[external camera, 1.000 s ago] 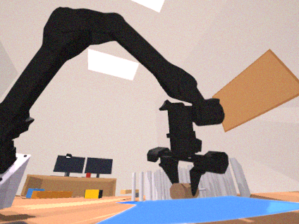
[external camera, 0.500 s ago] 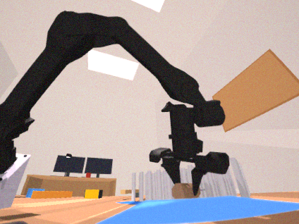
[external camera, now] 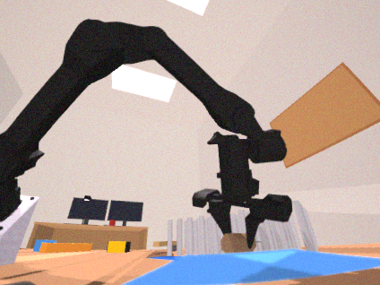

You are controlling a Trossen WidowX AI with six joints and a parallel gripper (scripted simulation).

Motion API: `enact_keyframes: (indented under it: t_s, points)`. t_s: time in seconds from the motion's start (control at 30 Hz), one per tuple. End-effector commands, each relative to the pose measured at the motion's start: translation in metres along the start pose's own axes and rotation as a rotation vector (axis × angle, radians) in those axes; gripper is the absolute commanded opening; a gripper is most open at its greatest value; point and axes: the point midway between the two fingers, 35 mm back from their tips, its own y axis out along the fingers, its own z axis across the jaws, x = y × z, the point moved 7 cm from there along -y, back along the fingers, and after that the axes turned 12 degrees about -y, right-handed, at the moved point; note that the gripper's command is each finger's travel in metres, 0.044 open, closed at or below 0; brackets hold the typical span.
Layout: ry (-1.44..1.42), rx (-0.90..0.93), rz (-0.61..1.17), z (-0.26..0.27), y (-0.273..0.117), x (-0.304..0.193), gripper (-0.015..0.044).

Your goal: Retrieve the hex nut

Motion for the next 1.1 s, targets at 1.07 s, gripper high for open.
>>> enact_keyframes:
  t_s: [1.07]
  points:
    - [-0.005,-0.006,-0.01,-0.003,0.015,0.004,0.0]
